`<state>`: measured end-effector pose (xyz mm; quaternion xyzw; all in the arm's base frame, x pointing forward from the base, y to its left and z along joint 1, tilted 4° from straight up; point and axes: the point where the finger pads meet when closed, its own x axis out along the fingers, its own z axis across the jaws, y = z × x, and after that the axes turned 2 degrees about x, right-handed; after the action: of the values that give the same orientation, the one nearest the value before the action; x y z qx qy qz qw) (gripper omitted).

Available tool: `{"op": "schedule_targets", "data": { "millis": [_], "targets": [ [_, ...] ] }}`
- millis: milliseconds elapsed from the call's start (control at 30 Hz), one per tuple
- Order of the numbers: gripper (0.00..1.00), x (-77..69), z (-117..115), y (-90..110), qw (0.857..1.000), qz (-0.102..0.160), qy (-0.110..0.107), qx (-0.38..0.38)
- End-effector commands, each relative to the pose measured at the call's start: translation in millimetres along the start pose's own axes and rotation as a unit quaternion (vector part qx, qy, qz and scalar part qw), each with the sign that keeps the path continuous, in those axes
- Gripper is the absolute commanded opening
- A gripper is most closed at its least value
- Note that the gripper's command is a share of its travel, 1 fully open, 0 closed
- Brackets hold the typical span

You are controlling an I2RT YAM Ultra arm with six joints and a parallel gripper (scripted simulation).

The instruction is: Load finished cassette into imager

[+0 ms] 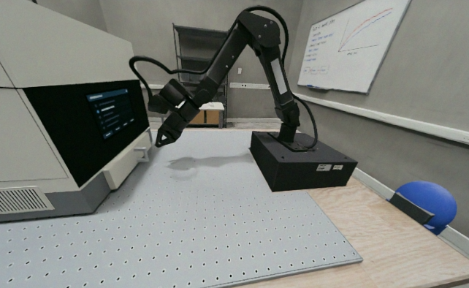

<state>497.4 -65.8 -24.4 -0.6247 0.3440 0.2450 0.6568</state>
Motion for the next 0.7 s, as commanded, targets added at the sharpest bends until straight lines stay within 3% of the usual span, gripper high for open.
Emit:
{"op": "schedule_targets", "data": {
  "millis": [0, 167, 233, 267, 467, 667],
  "targets": [
    [0.35, -22.8, 7, -14, 1.000, 0.031, 0.001, -0.001],
    [0.35, -39.5, 6, 5, 0.993, 0.117, 0.005, -0.002],
    [0.35, -39.5, 6, 5, 0.993, 0.117, 0.005, -0.002],
    [0.35, -35.2, 7, 21, 0.989, 0.149, 0.004, -0.003],
    [0.35, -57.7, 6, 41, 0.969, 0.247, 0.008, -0.003],
    [0.35, -80.2, 6, 62, 0.939, 0.343, 0.011, -0.004]
  ]
}}
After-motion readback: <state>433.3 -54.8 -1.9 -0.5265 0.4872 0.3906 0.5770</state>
